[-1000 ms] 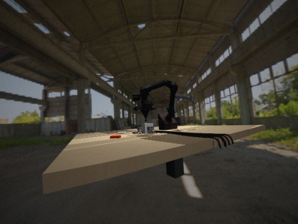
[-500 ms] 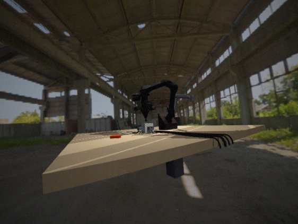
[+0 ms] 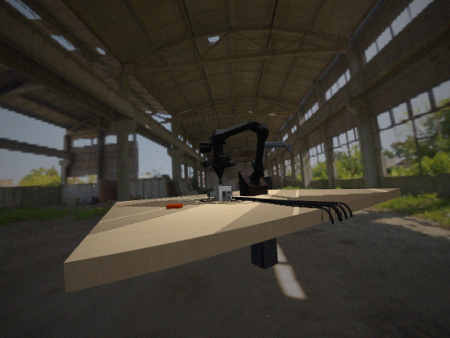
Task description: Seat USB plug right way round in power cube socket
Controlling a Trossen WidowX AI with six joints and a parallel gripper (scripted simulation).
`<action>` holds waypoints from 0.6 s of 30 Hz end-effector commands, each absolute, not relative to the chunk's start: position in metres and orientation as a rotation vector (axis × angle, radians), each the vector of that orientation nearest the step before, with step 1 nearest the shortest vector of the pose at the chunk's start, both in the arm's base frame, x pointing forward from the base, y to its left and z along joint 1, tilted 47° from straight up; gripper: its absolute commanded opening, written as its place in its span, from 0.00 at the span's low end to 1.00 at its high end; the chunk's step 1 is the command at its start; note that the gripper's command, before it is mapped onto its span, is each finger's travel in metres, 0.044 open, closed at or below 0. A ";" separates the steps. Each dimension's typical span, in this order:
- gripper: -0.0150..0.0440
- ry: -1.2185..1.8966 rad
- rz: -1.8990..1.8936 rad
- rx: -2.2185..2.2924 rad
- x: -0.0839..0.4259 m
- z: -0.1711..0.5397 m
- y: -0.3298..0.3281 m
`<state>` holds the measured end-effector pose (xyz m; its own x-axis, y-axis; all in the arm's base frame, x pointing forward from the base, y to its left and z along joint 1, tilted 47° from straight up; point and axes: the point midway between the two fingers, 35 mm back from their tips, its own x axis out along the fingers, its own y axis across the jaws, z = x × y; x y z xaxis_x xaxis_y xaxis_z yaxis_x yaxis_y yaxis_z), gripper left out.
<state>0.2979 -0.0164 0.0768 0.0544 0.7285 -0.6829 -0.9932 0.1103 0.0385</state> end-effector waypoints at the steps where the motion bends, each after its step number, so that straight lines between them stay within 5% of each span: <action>1: 0.25 0.639 1.396 -0.513 0.298 0.077 -0.016; 18: 0.25 0.639 1.396 -0.513 0.298 0.076 -0.014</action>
